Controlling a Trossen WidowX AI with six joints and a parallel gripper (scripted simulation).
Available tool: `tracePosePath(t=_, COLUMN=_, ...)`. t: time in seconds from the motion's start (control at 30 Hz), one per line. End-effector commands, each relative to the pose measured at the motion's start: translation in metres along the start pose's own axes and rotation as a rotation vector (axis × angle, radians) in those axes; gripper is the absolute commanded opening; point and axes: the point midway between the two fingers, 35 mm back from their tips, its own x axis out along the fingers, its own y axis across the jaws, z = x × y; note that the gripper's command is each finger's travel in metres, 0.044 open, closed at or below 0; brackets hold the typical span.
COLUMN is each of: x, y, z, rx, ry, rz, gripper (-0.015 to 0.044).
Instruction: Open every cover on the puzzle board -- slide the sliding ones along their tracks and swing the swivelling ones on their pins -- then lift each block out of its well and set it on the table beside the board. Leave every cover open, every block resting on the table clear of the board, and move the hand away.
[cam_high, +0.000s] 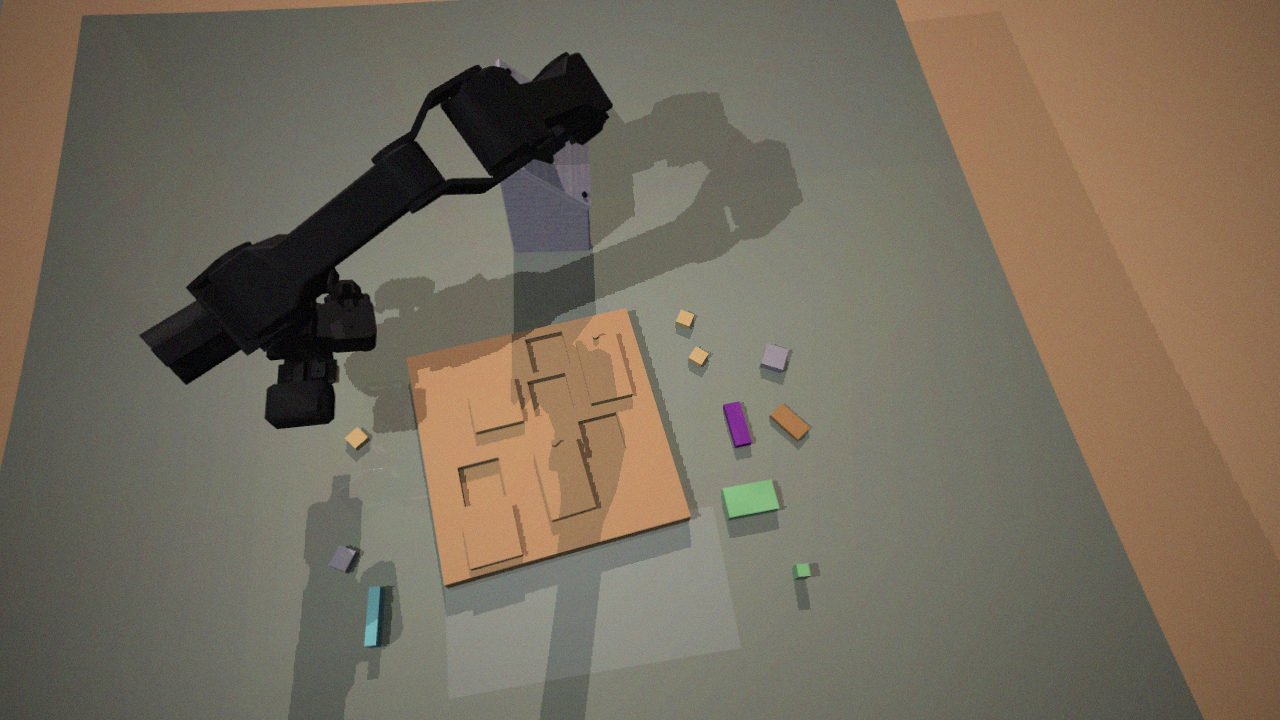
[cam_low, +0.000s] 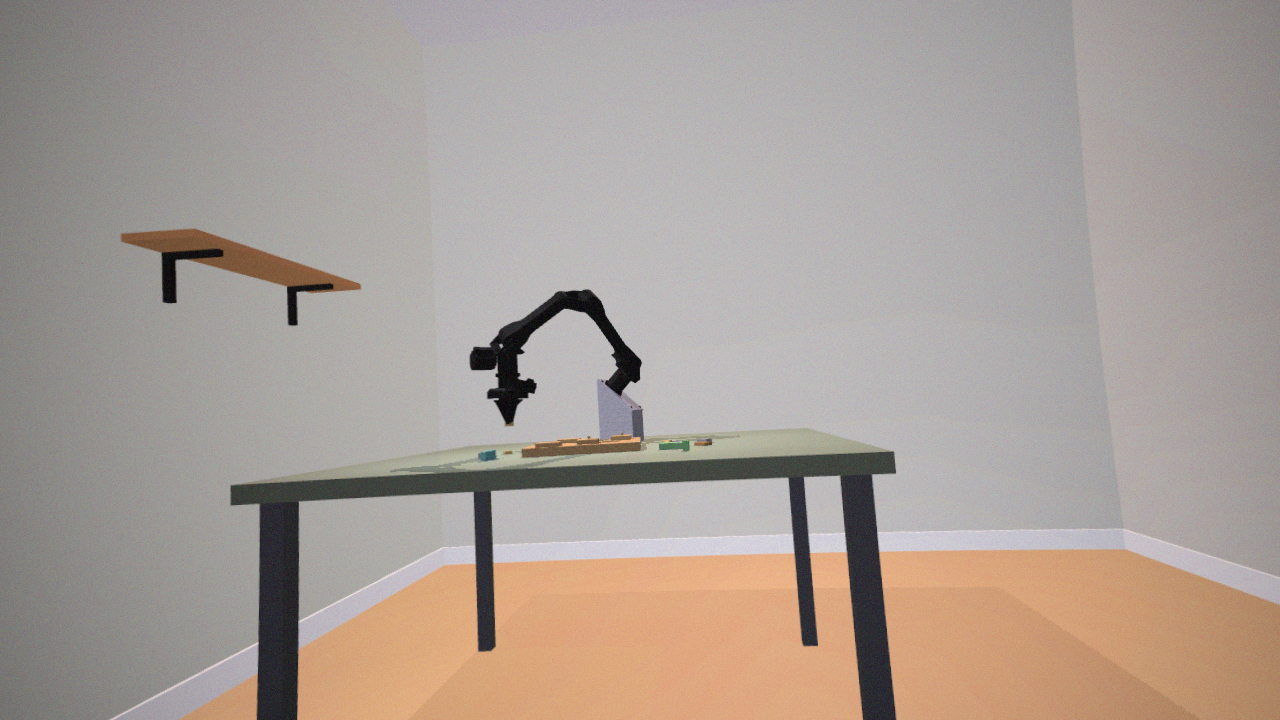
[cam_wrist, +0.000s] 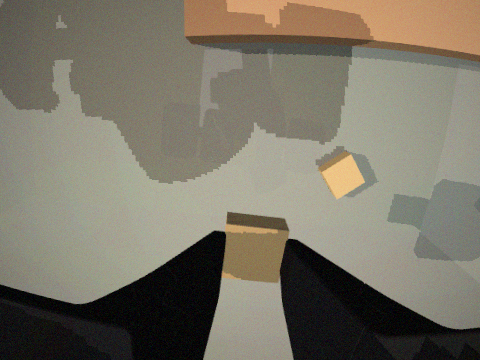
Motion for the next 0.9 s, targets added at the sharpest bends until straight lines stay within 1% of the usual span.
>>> tracePosePath(t=0.0, x=0.008, y=0.0, z=0.001, rx=0.006, ry=-0.007, rz=-0.001, gripper=0.008)
tracePosePath(t=0.87, x=0.051, y=0.0, z=0.003, rx=0.006, ry=-0.009, rz=-0.002, gripper=0.008)
